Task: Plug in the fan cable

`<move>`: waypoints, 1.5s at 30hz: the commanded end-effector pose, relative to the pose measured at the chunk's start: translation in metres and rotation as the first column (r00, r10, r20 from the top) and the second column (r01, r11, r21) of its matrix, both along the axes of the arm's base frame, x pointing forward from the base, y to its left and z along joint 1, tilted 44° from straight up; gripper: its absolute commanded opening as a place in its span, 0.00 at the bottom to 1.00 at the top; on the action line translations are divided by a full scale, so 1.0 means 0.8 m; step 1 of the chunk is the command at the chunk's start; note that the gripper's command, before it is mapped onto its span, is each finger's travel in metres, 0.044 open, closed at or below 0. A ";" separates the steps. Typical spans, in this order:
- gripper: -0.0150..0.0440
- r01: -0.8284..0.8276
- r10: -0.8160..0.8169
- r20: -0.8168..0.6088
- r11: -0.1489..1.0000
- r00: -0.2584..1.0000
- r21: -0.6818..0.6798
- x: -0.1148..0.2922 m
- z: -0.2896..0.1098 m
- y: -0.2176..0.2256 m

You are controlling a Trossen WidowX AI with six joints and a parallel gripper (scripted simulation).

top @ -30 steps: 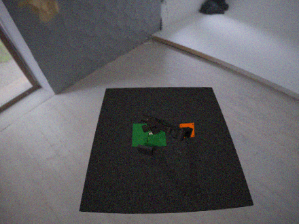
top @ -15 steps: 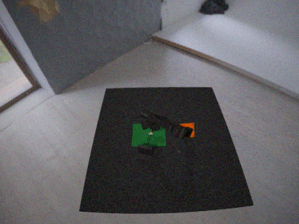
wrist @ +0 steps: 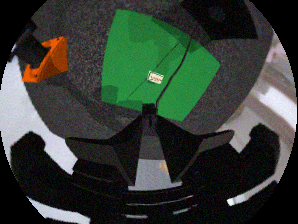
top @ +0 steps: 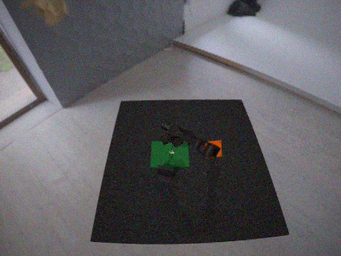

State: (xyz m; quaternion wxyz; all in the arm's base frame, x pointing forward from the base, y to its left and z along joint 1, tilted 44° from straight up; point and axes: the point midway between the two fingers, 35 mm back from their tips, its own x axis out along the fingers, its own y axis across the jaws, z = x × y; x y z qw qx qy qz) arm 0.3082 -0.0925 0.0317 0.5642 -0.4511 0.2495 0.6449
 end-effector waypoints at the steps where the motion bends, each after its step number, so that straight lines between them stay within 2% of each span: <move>1: 0.25 0.039 -0.039 -0.021 0.999 0.999 0.001 0.000 0.006 -0.003; 11: 0.25 0.319 -0.309 -0.208 0.948 0.928 0.015 0.001 0.017 0.009; 21: 0.25 0.566 -0.531 -0.391 0.824 0.751 -0.032 0.002 0.028 0.021; 33: 0.25 0.777 -0.702 -0.569 0.607 0.427 -0.165 0.003 0.041 0.036; 45: 0.25 0.862 -0.750 -0.661 0.355 0.031 -0.362 0.003 0.056 0.051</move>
